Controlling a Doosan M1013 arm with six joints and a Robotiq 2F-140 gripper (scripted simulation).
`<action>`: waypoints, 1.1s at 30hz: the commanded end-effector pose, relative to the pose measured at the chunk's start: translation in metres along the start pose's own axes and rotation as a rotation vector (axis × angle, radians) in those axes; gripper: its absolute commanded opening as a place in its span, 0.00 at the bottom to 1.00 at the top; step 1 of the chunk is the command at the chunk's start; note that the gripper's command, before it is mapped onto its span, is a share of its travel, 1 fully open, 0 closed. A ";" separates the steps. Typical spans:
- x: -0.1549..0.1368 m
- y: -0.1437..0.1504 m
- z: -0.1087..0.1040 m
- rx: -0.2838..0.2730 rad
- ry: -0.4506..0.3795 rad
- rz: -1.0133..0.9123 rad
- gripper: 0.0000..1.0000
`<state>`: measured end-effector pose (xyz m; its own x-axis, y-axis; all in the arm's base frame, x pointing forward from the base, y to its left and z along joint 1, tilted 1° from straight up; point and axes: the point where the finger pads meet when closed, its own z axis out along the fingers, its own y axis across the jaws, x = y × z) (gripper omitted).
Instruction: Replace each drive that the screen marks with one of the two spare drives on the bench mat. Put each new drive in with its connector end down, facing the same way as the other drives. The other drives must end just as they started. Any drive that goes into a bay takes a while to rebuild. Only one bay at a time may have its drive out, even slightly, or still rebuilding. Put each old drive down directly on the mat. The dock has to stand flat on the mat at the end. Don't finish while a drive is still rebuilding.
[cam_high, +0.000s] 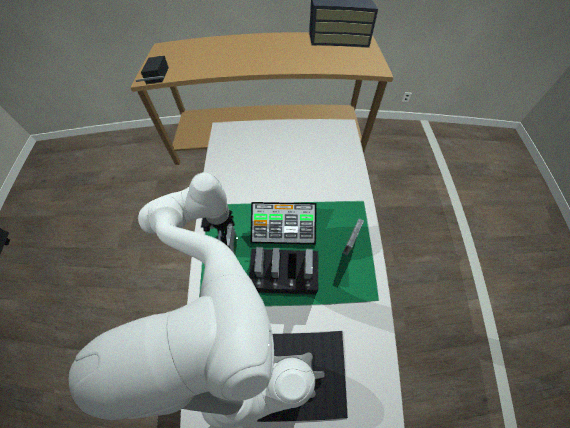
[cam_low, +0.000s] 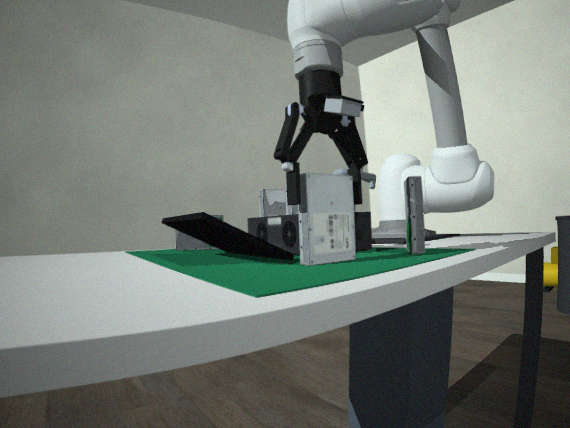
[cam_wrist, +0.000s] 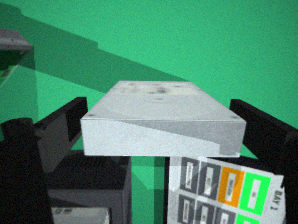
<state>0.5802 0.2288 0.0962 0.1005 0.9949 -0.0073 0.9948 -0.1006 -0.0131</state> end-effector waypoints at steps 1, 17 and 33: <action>0.000 0.000 -0.009 -0.001 0.001 0.000 0.89; 0.000 0.000 -0.074 -0.001 0.001 0.000 0.89; 0.000 0.000 -0.117 -0.001 0.001 0.000 0.89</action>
<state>0.5817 0.2295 0.2102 0.1006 0.9949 -0.0072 0.9948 -0.1007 -0.0128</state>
